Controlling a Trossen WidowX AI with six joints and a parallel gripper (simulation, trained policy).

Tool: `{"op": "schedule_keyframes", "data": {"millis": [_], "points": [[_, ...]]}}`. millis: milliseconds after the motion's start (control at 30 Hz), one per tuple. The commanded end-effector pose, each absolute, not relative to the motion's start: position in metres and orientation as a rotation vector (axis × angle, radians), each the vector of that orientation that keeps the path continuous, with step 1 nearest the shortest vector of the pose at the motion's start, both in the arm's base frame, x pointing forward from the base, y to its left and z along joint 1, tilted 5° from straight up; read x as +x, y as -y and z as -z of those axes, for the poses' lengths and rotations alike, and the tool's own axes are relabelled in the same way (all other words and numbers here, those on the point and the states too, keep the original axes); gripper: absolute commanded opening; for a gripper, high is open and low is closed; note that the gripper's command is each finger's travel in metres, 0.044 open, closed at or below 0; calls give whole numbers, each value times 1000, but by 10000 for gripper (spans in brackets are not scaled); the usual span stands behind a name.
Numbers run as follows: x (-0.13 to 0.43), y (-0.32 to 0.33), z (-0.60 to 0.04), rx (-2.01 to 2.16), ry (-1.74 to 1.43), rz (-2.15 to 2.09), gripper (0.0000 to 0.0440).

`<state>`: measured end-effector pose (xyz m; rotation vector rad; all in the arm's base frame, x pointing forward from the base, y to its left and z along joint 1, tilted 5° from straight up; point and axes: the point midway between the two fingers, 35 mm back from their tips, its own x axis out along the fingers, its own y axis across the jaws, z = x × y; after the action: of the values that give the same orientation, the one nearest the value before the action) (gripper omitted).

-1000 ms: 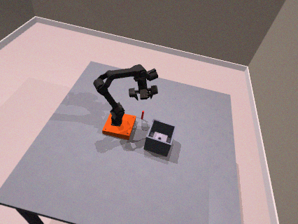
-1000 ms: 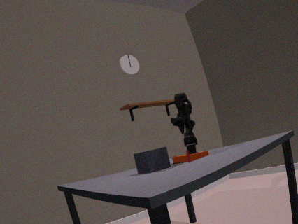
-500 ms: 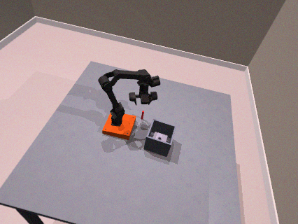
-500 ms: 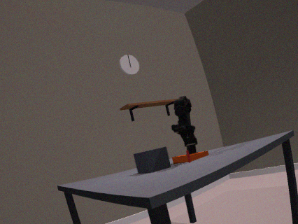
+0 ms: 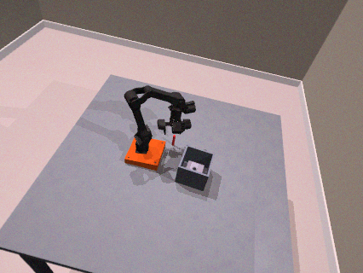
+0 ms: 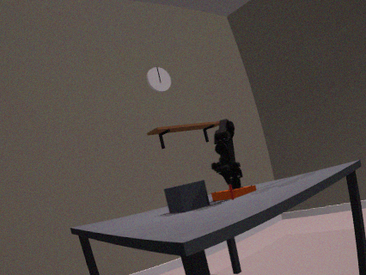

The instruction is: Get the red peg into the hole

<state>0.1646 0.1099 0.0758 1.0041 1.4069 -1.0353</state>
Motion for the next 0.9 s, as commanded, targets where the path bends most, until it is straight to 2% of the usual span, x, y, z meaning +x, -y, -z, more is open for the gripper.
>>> {"op": "schedule_keyframes", "data": {"millis": [0,233,367,467,867], "points": [[164,-105,-59,991,-1398,1050,426],[165,-100,-38,999,-1371,1070,432],[166,-98,-29,1003,-1352,1079,409],[168,-98,-24,1005,-1347,1074,349],[184,-107,-16,992,-1355,1009,41]]}}
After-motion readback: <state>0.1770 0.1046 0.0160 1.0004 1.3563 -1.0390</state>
